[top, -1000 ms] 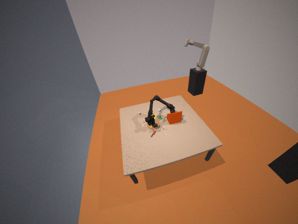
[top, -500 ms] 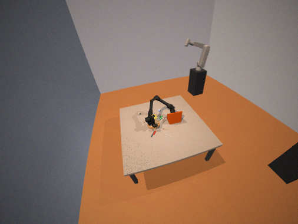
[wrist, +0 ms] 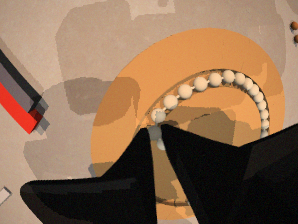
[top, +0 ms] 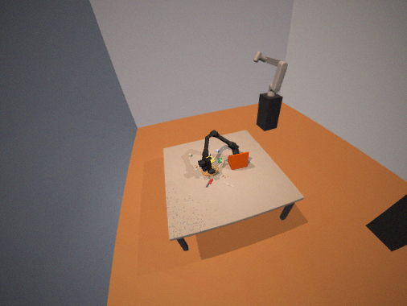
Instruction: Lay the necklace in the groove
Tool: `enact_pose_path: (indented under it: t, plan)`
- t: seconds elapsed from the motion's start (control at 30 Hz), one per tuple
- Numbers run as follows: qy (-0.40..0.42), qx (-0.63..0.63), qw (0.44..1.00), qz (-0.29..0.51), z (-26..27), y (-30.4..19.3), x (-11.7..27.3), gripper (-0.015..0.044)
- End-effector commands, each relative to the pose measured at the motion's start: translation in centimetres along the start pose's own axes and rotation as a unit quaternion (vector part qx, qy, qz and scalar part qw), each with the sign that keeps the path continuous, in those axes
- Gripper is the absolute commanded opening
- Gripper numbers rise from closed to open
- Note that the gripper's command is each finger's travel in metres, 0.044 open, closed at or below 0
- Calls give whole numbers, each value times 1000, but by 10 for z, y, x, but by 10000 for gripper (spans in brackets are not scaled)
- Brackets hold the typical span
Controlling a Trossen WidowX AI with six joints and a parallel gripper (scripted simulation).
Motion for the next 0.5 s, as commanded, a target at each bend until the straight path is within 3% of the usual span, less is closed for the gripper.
enact_pose_path:
  t: [0.0, 0.47]
  plan:
    - [-2, -1, 1000, -3, 0, 1, 5, 0]
    - [-2, -1, 1000, -3, 2, 3, -2, 0]
Point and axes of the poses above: the point midway between the two fingers, 35 mm back from their tips, its own x axis back along the fingers, its own z axis across the jaws, y = z × x, the point moved 7 cm from there along x, back along the fingers, and after that the axes turned 9 degrees about x, right-handed, at the moved point
